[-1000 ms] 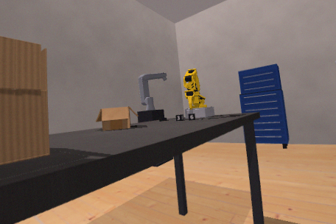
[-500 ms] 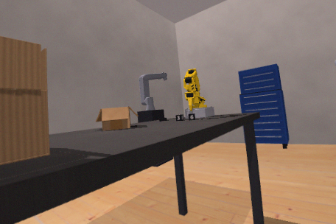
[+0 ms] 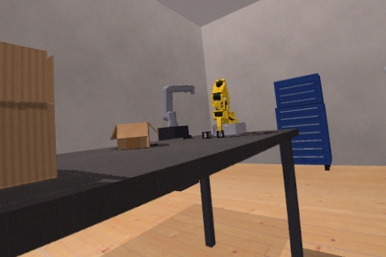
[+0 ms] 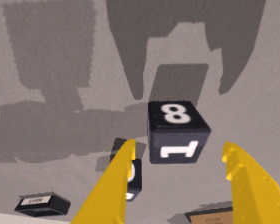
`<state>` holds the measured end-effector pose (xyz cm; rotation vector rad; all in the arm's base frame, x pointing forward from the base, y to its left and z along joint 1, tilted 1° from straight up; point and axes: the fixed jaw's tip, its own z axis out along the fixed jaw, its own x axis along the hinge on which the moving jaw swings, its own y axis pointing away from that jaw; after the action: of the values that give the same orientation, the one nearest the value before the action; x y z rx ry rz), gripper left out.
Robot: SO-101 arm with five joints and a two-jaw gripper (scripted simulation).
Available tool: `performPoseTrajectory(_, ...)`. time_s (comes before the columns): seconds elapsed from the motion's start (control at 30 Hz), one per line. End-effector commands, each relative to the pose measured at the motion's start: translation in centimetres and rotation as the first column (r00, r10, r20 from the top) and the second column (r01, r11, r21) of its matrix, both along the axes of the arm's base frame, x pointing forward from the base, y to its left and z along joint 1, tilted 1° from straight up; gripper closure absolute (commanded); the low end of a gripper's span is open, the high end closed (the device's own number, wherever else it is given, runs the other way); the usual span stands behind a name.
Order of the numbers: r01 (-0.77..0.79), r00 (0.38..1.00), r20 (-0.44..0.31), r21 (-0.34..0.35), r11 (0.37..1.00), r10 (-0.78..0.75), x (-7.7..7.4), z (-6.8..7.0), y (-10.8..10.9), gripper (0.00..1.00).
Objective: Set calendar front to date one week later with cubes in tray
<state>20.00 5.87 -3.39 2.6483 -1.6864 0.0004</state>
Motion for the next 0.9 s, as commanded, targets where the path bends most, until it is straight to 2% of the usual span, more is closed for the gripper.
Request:
performPoseTrajectory(0.0,-0.002,1.0,-0.015,-0.003,1.0,0.002,-0.32,-0.56,-0.22,0.65)
performPoseTrajectory(0.3,-0.002,1.0,-0.015,-0.003,1.0,0.002,-0.41,-1.31,-0.23,0.65)
performPoseTrajectory(0.87,-0.002,1.0,-0.015,-0.003,1.0,0.002,-0.36,-1.39,-0.21,0.66)
